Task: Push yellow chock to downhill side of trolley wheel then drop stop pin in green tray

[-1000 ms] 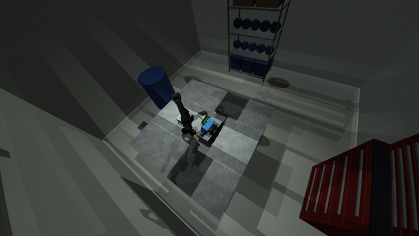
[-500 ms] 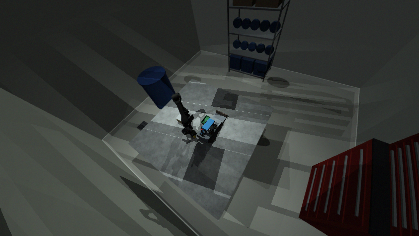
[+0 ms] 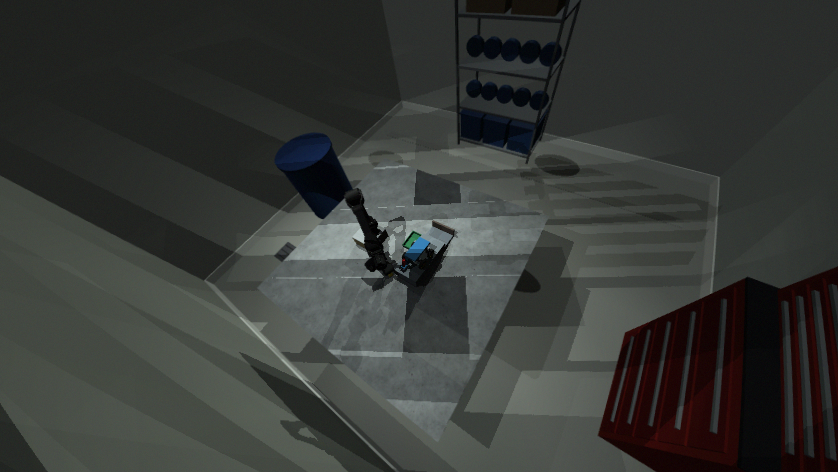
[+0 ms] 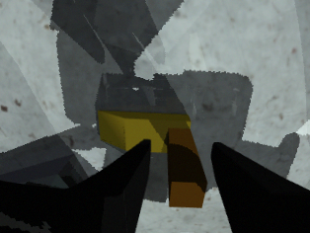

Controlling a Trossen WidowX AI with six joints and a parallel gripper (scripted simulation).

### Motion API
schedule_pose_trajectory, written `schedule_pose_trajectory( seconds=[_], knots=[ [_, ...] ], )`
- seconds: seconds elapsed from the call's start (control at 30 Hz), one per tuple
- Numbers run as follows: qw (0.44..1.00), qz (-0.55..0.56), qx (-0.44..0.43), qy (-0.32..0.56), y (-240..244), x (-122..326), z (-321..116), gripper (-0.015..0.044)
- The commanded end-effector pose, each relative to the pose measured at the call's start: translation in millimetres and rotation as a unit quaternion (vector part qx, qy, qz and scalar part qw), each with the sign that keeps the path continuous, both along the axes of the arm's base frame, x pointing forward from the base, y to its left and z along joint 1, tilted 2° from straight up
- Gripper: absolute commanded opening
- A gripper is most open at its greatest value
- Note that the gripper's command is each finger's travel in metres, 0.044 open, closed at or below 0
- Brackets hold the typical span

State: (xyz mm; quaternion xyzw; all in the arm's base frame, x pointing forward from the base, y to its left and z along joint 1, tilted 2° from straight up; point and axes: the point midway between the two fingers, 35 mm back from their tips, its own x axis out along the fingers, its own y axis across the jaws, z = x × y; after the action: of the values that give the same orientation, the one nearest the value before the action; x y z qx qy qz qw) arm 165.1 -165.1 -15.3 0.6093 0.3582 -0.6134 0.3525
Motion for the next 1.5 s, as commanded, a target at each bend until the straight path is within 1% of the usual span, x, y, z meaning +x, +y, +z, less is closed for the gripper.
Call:
schedule_pose_trajectory(
  seconds=[0.0, 0.07, 0.33, 1.47],
  knots=[
    [1.0, 0.0, 0.0, 0.0, 0, 0, 1, 0.0111],
    [1.0, 0.0, 0.0, 0.0, 0, 0, 1, 0.0059],
    [1.0, 0.0, 0.0, 0.0, 0, 0, 2, 0.0],
    [1.0, -0.003, 0.0, -0.002, 0, -1, 110, 0.0]
  ],
)
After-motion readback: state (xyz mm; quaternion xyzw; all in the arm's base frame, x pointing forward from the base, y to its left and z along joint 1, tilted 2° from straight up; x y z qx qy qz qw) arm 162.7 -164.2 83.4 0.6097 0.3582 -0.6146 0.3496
